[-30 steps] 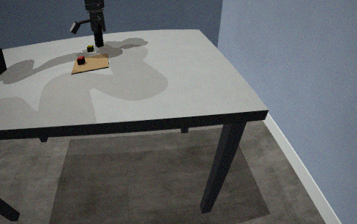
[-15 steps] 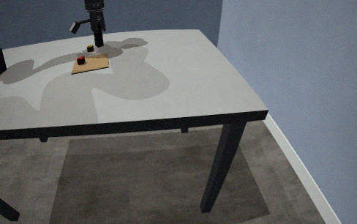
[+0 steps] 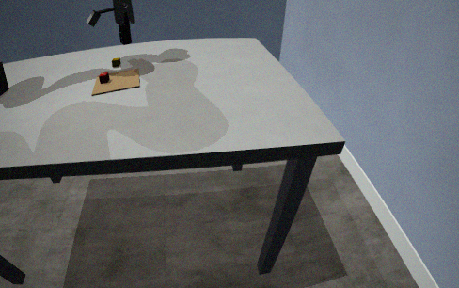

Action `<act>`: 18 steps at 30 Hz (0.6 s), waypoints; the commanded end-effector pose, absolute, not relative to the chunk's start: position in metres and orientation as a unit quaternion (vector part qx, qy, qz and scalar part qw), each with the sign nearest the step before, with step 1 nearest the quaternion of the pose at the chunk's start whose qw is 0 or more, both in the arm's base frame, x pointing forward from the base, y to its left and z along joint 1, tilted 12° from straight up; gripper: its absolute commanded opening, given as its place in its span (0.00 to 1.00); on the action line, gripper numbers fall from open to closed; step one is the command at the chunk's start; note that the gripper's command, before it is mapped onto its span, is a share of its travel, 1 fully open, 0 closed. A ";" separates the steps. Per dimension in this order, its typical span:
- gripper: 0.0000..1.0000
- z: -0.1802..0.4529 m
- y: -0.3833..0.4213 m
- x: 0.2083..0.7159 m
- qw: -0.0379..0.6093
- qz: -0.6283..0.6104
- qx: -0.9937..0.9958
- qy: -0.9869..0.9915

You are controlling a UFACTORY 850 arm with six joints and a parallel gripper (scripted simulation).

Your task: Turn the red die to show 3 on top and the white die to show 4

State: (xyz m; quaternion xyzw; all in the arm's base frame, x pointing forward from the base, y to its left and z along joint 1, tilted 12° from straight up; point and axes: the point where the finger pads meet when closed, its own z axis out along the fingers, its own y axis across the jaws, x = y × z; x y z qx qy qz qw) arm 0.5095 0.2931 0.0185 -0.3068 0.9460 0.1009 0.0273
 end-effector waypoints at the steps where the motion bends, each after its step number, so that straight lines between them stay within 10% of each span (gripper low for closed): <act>1: 0.21 0.049 0.287 0.510 0.025 0.099 -0.307 0.946; 18: 0.21 0.045 0.222 0.543 0.016 0.100 -0.221 0.970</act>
